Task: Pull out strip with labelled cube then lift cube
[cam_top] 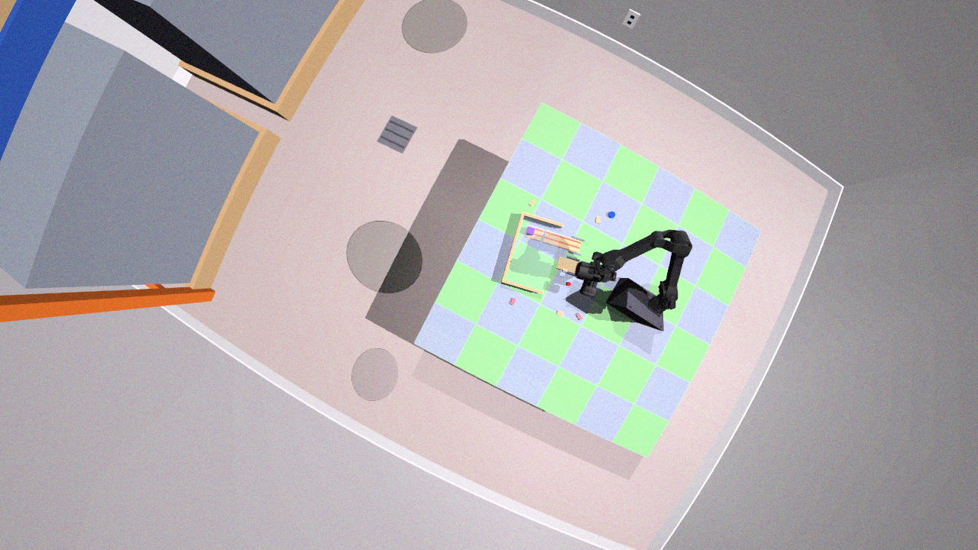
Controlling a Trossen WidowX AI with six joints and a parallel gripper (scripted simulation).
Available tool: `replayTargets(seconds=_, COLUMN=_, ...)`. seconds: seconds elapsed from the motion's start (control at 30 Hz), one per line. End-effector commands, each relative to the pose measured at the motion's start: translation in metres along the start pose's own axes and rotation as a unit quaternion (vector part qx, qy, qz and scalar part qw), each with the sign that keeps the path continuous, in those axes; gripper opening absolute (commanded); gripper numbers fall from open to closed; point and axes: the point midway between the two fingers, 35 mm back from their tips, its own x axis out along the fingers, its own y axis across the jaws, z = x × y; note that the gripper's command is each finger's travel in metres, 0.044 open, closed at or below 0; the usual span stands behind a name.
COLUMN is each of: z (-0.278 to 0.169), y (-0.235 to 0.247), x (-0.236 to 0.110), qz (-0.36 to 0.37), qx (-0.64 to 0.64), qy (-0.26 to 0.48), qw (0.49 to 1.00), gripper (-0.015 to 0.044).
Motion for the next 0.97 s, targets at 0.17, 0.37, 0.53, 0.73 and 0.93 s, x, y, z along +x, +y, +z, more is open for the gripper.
replayTargets(seconds=0.17, z=0.0, y=0.001, x=-0.033, qz=0.003, qx=0.001, qy=-0.005, qw=1.0, gripper=0.0)
replayTargets(seconds=0.37, z=0.0, y=0.001, x=-0.033, qz=0.003, qx=0.001, qy=-0.005, qw=1.0, gripper=0.0)
replayTargets(seconds=0.53, z=0.0, y=0.001, x=-0.033, qz=0.003, qx=0.001, qy=-0.005, qw=1.0, gripper=0.0)
replayTargets(seconds=0.73, z=0.0, y=0.001, x=-0.033, qz=0.003, qx=0.001, qy=-0.005, qw=1.0, gripper=0.0)
replayTargets(seconds=0.93, z=0.0, y=0.001, x=-0.033, qz=0.003, qx=0.001, qy=-0.005, qw=1.0, gripper=0.0)
